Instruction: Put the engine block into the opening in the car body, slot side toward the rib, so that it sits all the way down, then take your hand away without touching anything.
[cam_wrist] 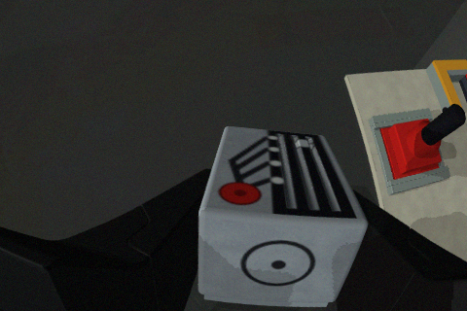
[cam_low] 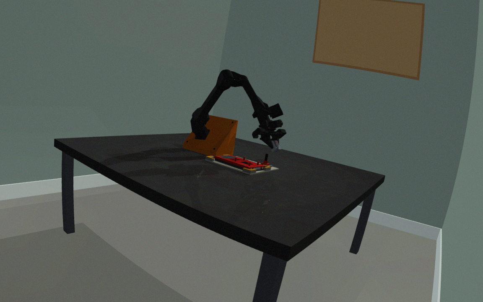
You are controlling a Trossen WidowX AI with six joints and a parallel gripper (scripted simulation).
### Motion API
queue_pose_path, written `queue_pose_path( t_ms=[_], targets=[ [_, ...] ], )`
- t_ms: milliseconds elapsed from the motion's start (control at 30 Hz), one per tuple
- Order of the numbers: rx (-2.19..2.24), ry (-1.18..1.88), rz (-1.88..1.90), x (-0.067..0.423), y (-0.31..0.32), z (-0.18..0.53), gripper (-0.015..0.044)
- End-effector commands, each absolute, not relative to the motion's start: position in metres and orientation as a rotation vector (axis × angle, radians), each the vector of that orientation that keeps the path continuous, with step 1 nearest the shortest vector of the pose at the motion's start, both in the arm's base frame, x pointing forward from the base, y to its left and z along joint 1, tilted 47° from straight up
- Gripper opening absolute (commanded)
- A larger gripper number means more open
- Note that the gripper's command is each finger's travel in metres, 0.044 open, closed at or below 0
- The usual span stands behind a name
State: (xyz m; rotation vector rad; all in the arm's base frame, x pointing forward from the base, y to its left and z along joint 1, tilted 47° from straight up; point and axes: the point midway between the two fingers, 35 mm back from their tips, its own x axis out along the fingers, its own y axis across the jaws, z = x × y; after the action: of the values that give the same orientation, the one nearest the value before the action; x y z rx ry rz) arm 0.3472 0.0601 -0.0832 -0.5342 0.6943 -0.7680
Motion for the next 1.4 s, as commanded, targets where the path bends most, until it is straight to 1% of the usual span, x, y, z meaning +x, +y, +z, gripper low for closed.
queue_pose_path(
  t_ms=[0, 1367],
  targets=[
    [-0.552, 0.701, -0.768, 0.344, 0.055, -0.09, 0.0],
    [-0.555, 0.7, -0.77, 0.338, 0.016, -0.127, 0.0]
  ],
)
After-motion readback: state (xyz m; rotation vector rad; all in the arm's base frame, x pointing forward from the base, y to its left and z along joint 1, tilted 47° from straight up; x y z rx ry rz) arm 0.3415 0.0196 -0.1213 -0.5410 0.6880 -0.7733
